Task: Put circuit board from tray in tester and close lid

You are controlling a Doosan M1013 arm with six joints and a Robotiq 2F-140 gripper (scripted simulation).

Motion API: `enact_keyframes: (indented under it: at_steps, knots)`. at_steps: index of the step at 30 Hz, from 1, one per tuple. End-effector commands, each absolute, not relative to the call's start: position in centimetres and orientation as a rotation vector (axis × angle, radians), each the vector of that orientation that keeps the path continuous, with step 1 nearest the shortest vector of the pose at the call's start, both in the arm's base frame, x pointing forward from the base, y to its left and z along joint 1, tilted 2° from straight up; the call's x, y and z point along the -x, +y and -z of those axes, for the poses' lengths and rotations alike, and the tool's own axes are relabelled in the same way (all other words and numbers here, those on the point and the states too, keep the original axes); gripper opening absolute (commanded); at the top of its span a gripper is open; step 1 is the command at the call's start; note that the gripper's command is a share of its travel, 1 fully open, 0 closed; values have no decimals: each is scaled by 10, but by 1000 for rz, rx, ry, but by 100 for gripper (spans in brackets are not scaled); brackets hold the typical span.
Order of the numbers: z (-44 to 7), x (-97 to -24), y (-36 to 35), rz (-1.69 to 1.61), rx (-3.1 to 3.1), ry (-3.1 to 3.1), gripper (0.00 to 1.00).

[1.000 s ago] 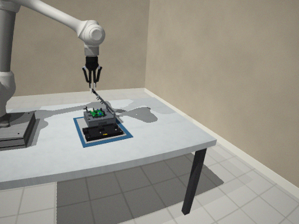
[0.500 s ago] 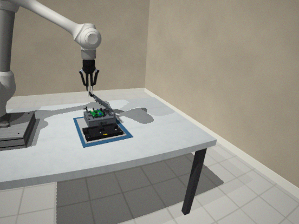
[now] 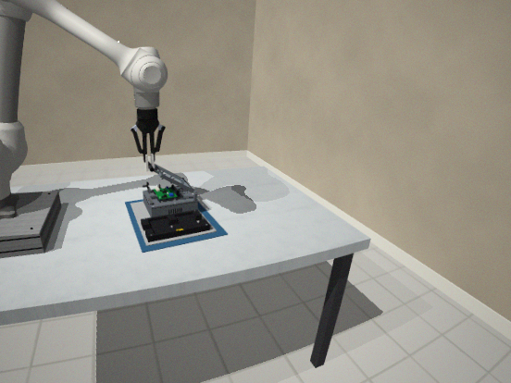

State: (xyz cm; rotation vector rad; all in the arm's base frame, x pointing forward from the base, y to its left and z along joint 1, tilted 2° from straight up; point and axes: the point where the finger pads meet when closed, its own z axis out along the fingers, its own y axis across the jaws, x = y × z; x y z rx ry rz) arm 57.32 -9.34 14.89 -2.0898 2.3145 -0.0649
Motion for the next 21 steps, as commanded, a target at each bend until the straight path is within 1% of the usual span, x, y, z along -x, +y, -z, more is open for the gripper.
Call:
enact_keyframes:
  at_steps: [1,21]
  knots:
    - [-140,-566,-93,57,2093,2315,0]
    - [-106,-553,-92,57,2093,2315,0]
